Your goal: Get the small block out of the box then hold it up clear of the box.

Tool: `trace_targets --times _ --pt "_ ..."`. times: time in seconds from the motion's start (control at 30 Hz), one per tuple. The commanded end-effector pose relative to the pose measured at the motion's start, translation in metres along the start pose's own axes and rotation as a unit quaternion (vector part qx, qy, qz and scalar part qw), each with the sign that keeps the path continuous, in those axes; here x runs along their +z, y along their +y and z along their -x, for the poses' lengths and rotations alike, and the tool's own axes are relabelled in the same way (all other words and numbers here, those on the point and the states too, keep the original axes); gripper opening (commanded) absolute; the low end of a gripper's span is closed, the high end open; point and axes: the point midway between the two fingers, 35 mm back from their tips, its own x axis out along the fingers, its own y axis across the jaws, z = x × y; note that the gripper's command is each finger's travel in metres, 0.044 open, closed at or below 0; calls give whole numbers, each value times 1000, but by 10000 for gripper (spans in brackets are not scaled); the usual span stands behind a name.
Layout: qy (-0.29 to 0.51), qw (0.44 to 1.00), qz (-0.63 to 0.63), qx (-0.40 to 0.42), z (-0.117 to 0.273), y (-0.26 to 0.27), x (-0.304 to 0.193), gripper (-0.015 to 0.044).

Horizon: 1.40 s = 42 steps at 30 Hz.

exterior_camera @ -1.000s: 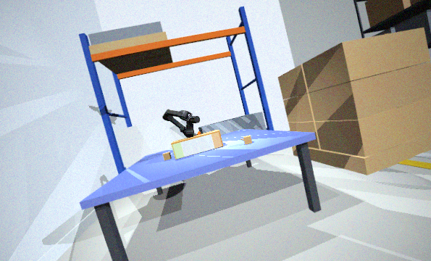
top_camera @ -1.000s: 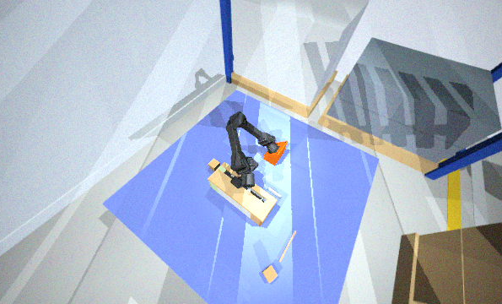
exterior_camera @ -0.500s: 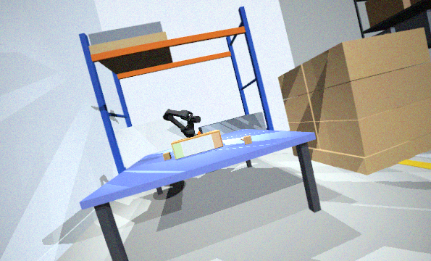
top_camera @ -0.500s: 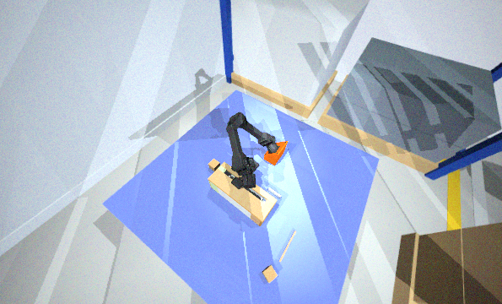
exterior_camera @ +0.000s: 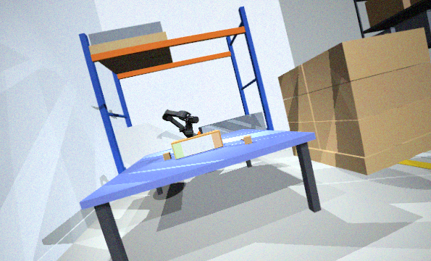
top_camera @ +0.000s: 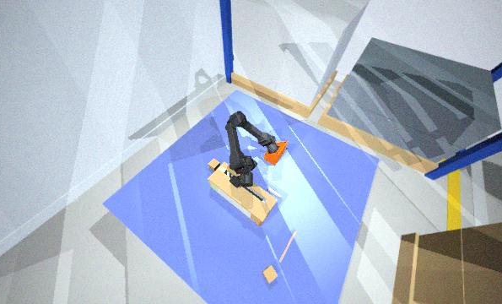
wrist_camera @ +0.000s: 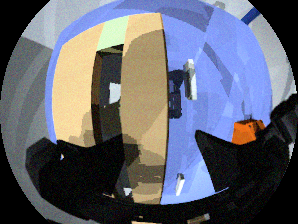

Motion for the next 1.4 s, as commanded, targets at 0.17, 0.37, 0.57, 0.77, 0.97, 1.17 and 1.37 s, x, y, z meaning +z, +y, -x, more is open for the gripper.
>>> trace_targets --times 0.17,0.37,0.57,0.77,0.97,1.17,1.37 --pt "-2 1000 0 3 -2 1 10 400" --pt "-2 1000 0 3 -3 1 16 400" --pt "-2 1000 0 3 -4 1 22 400" --pt "-2 1000 0 3 -5 1 28 400" --pt "-2 1000 0 3 -6 1 34 400" --pt "-2 1000 0 3 -8 1 40 400" --pt "-2 1000 0 3 -9 1 46 400"
